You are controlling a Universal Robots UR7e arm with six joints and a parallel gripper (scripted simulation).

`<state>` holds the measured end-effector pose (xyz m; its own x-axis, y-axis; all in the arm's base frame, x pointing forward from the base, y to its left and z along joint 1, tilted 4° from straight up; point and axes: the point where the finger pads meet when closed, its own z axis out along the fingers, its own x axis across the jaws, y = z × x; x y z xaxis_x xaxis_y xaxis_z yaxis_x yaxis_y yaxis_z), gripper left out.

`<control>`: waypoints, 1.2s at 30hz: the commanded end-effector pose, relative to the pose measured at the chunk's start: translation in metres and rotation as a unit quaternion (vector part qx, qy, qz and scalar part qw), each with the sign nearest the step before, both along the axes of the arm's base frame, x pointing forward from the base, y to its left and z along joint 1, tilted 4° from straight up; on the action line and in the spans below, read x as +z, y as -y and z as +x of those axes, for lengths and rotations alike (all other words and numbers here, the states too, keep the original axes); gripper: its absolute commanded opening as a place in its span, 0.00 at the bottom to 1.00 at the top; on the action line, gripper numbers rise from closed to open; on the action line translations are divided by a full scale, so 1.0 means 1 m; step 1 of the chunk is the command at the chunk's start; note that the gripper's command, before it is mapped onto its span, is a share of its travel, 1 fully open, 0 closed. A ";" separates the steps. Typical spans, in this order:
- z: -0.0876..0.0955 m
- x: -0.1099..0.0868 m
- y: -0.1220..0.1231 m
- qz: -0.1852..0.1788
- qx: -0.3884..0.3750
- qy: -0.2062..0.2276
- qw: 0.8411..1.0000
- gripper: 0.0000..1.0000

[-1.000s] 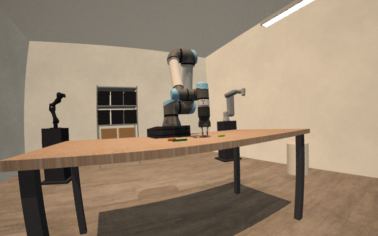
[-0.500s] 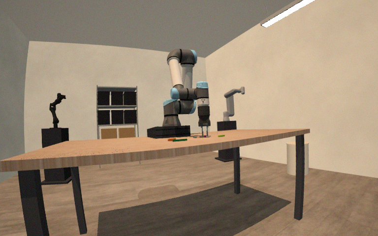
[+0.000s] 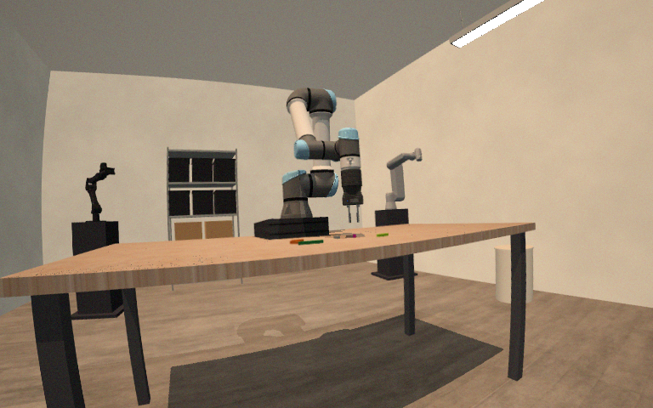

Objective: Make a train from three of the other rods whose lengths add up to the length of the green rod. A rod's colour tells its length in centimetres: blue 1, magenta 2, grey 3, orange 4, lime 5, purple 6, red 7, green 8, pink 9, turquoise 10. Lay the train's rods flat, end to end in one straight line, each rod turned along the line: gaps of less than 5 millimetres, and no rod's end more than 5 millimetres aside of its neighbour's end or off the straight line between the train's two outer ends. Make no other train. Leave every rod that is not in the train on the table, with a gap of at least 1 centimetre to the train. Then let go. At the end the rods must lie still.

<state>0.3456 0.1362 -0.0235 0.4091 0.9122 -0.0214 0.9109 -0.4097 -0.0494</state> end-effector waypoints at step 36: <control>0.002 0.037 -0.002 -0.001 -0.008 -0.005 1.000 1.00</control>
<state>0.3443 0.1362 0.0128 0.4100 0.9117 -0.0270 0.9096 -0.4109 -0.0625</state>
